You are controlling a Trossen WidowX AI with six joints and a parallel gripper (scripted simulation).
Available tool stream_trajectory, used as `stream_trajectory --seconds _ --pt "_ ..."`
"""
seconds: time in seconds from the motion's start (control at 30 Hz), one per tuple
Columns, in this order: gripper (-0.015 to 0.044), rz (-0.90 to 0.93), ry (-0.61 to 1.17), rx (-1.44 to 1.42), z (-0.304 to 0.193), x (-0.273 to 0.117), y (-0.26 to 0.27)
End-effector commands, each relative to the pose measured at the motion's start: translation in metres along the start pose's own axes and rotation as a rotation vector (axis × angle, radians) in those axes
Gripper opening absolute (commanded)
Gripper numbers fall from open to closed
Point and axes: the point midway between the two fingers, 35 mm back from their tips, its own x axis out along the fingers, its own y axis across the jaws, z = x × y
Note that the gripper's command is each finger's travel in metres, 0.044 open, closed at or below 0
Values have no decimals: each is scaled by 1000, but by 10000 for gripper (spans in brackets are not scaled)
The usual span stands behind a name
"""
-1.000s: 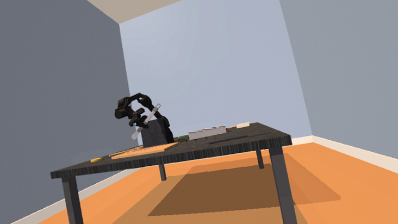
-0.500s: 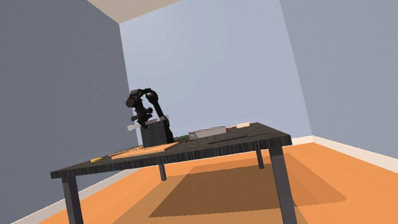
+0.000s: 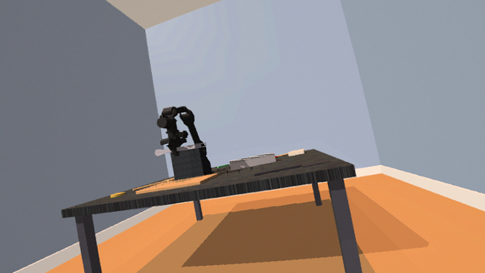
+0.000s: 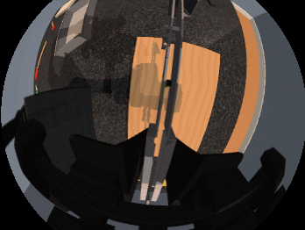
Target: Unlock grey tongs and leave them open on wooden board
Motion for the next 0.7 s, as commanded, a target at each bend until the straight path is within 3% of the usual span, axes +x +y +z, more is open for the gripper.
stream_trajectory --seconds 0.0,0.67 --pt "-150 -8 4 5 -1 2 -1" --pt "-150 -8 4 5 0 35 -5"
